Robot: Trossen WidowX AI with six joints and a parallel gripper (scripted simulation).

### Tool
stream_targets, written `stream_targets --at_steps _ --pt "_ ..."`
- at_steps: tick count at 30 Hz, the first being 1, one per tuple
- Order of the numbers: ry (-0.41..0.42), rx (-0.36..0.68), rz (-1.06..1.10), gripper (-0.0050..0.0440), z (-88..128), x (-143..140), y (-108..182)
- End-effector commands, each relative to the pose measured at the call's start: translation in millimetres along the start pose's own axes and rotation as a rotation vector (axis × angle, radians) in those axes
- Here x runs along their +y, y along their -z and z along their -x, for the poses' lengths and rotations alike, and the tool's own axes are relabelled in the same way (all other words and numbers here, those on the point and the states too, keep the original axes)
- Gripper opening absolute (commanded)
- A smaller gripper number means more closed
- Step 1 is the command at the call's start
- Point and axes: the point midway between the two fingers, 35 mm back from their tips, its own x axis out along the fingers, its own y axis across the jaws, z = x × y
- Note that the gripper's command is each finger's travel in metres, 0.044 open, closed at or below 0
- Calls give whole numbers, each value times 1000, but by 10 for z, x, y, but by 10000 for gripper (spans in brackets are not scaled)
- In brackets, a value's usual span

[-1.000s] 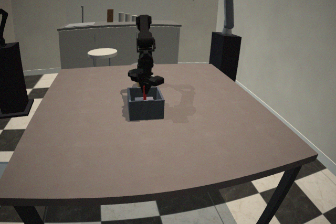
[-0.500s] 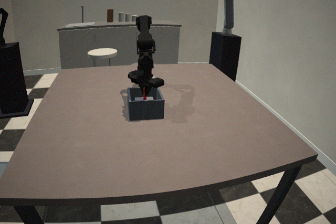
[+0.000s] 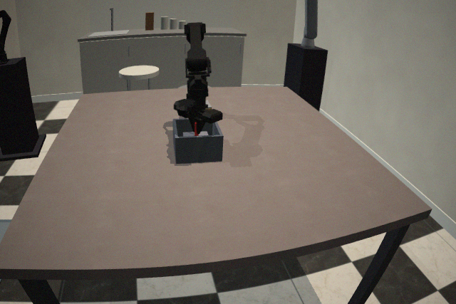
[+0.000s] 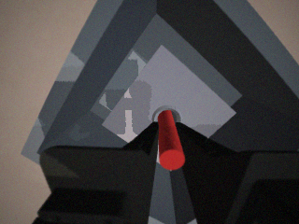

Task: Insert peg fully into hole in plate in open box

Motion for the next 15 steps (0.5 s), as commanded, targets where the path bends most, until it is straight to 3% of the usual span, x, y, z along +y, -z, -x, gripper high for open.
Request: stream_targets --at_steps 1,15 --pt "6 5 3 0 -82 -13 7" --pt "6 5 3 0 -112 -18 6"
